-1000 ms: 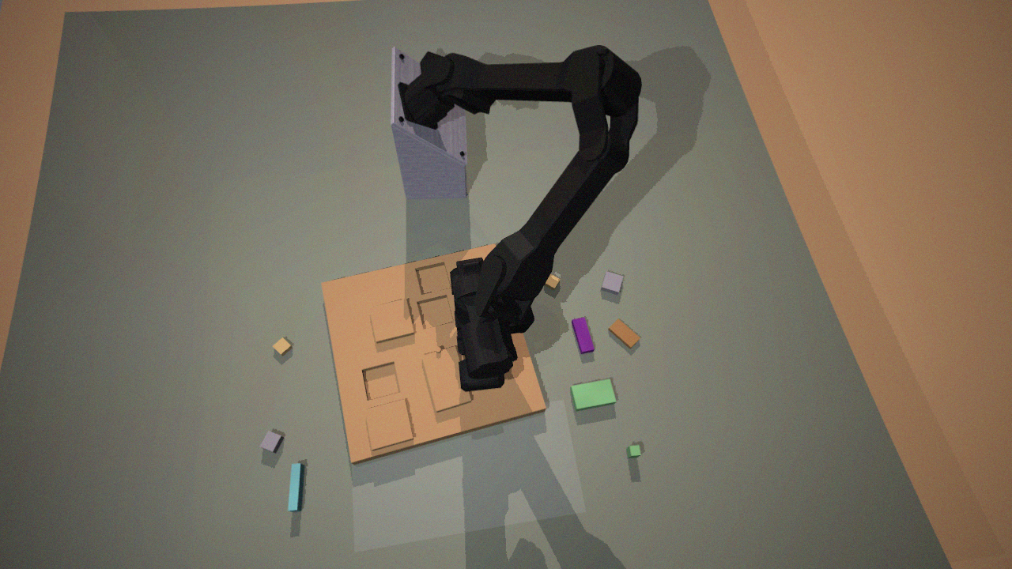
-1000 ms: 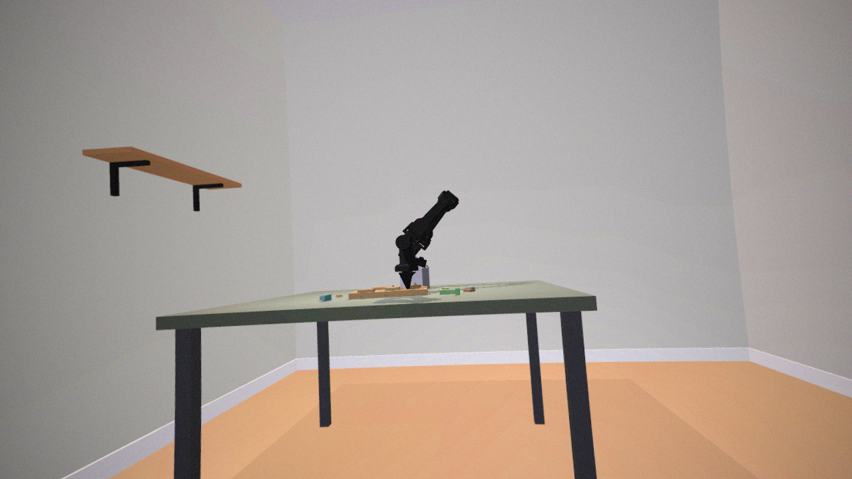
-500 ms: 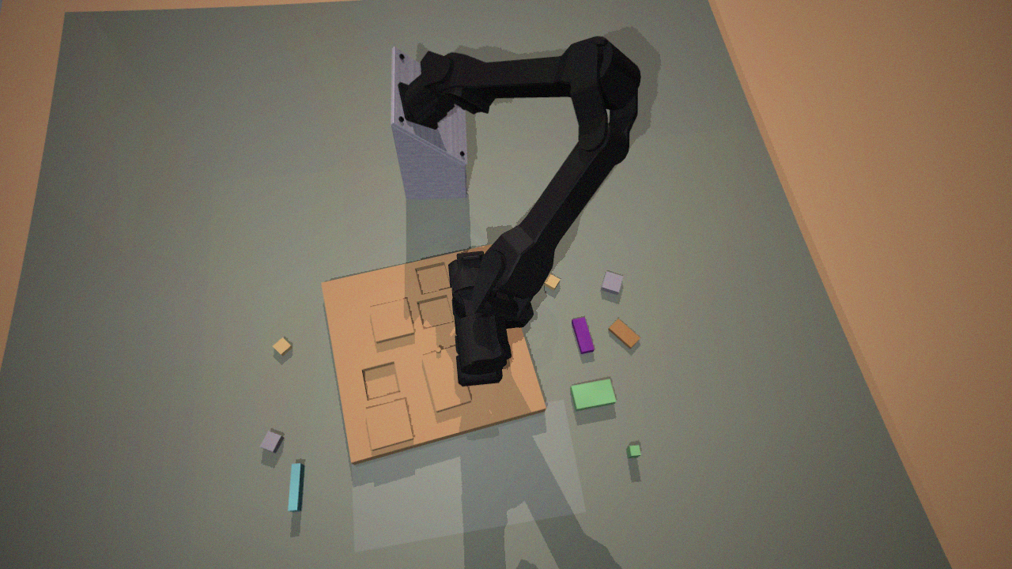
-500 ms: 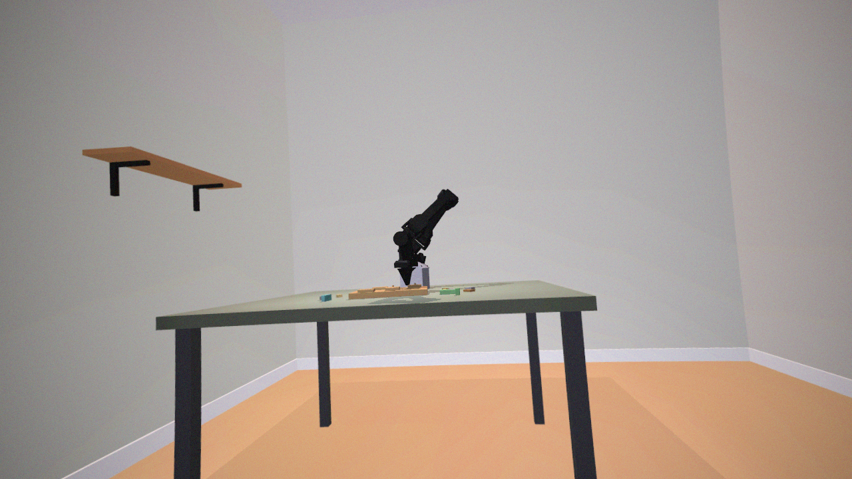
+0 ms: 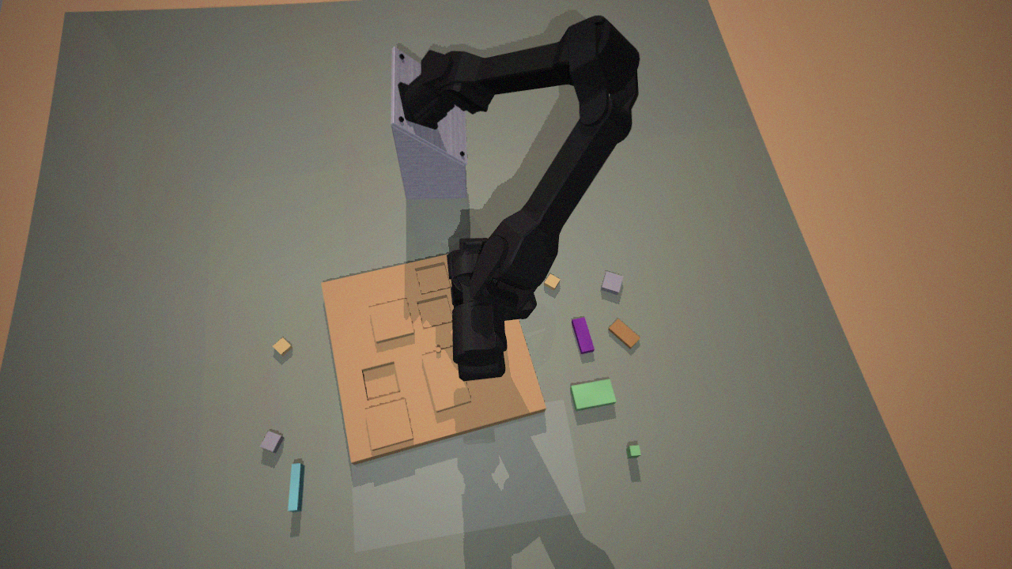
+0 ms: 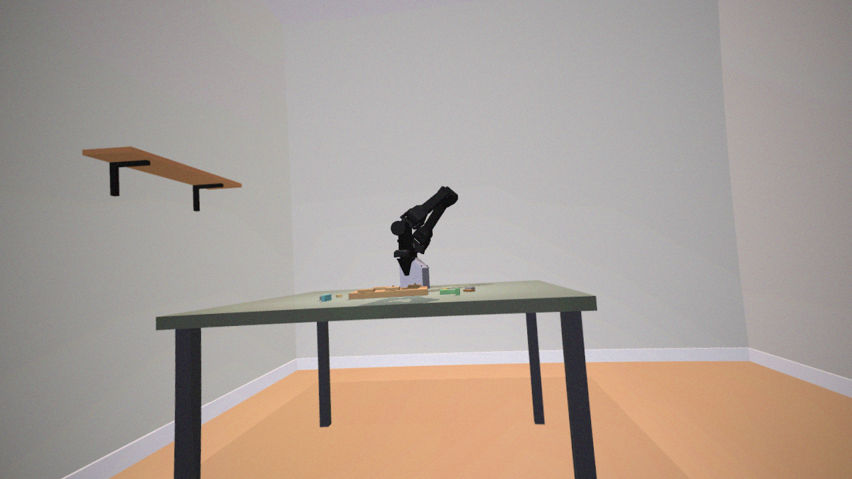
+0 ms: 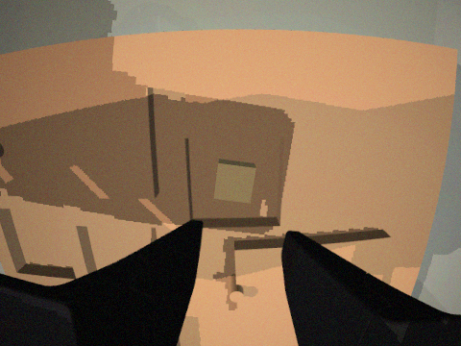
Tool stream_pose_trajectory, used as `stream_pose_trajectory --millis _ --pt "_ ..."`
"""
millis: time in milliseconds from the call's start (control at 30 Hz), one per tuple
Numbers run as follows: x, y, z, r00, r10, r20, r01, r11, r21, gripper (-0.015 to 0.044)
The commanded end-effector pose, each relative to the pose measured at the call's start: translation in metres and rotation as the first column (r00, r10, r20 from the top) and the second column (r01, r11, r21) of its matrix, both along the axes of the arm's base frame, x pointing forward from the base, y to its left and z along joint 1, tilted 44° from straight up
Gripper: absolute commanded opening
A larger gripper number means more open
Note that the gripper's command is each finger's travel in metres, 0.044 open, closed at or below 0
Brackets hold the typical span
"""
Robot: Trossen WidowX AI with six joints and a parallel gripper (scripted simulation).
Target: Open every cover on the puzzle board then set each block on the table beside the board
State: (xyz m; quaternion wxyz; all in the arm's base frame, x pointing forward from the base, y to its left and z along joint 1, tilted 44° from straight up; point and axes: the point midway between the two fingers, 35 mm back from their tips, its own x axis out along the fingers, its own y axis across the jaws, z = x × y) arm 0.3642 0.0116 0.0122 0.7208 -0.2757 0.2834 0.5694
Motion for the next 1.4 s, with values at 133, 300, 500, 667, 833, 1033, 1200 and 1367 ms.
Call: stream_pose_trajectory --millis 133,300,500,667,833,1033,1200,1367 --pt "0.003 0.018 -0.015 1.000 0.001 -0.005 -0.001 1.000 0.008 0.0144" --pt "0.004 0.021 -0.018 1.000 0.001 -0.005 -0.001 1.000 0.009 0.0144" --pt "0.004 0.021 -0.018 1.000 0.001 -0.005 -0.001 1.000 0.009 0.0144" --pt "0.004 0.021 -0.018 1.000 0.001 -0.005 -0.001 1.000 0.009 0.0144" --pt "0.004 0.021 -0.019 1.000 0.001 -0.005 -0.001 1.000 0.009 0.0144" --pt "0.004 0.021 -0.019 1.000 0.001 -0.005 -0.001 1.000 0.009 0.0144" --pt "0.004 0.021 -0.019 1.000 0.001 -0.005 -0.001 1.000 0.009 0.0144" --pt "0.004 0.021 -0.019 1.000 0.001 -0.005 -0.001 1.000 0.009 0.0144"
